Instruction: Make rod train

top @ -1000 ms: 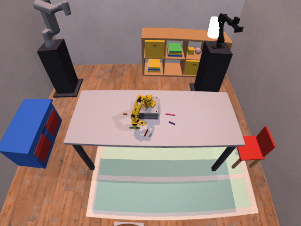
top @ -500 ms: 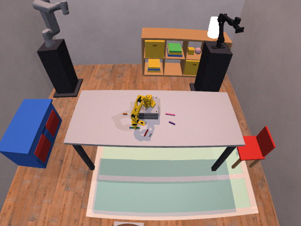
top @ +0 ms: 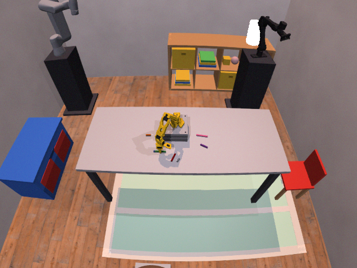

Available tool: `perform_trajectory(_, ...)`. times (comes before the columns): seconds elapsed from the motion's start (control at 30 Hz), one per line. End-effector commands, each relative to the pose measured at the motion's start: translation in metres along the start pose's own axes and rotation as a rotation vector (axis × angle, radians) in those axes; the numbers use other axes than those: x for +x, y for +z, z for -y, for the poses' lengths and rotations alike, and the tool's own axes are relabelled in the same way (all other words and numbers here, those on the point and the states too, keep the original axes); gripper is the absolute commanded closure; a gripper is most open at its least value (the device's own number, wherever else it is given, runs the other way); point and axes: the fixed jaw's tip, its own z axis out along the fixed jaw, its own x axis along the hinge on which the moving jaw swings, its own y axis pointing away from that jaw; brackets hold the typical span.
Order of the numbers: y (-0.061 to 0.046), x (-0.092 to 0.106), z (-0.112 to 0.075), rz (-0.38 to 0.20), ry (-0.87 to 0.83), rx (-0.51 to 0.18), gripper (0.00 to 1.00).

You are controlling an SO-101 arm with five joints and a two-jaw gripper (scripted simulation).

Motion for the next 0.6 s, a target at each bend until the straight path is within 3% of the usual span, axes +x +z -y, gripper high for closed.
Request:
perform_trajectory(0.0,-0.006,0.001,0.000,-0.002,0.001,0.007,0.83)
perform_trajectory(0.57,-0.020,0.001,-0.001,-0.002,0.001,0.007,0.83)
